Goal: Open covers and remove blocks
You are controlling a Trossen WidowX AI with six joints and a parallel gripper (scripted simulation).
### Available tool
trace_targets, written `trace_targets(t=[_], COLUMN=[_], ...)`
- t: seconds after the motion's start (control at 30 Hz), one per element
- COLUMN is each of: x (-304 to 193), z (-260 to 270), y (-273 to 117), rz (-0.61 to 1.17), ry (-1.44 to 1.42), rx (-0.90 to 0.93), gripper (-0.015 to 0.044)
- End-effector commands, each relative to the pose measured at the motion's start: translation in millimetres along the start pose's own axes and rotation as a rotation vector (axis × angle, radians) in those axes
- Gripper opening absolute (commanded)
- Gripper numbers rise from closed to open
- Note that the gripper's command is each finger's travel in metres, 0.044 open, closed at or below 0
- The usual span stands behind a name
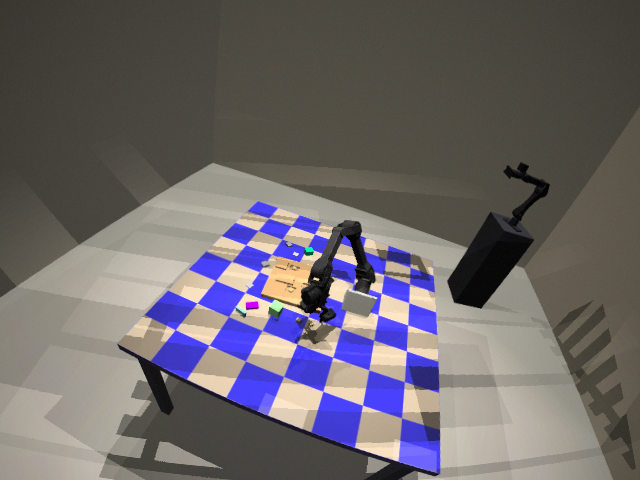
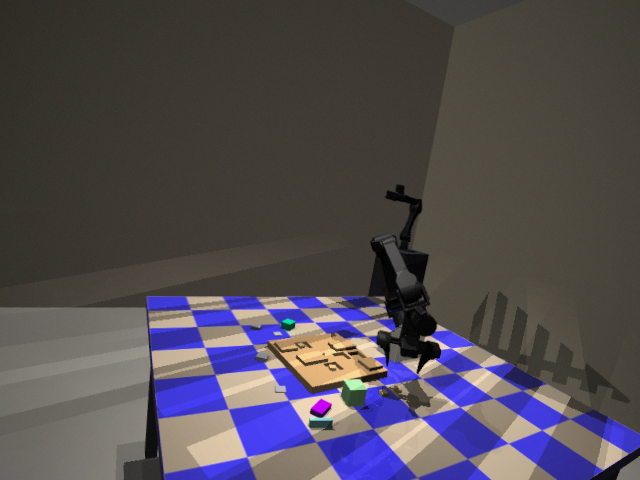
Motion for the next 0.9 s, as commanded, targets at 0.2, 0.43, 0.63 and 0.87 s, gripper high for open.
trace_targets(t=[0.2,0.43,0.63,0.87], x=[-0.4,-2.3,-7.0,-14.8], z=[-6.3,-31.2,-56.5,-87.5], y=[-13.3,-17.1,-21.0,-24.6], rz=[-0.016,-0.031,-0.044,-0.054], ry=[0.037,0.177,0.344,0.546], rx=[0.009,0.041,0.06,0.075], gripper=[0.0335,0.0151,0.0,0.0])
Point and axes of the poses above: the point midway between the two fingers, 35 mm back from their tips, its own y axis out along the fingers, its own z axis across the jaws, x = y × z, the point moved 8 cm from there along -y, back along the fingers, and after that the axes turned 14 degrees about -y, right-handed, at the moved point
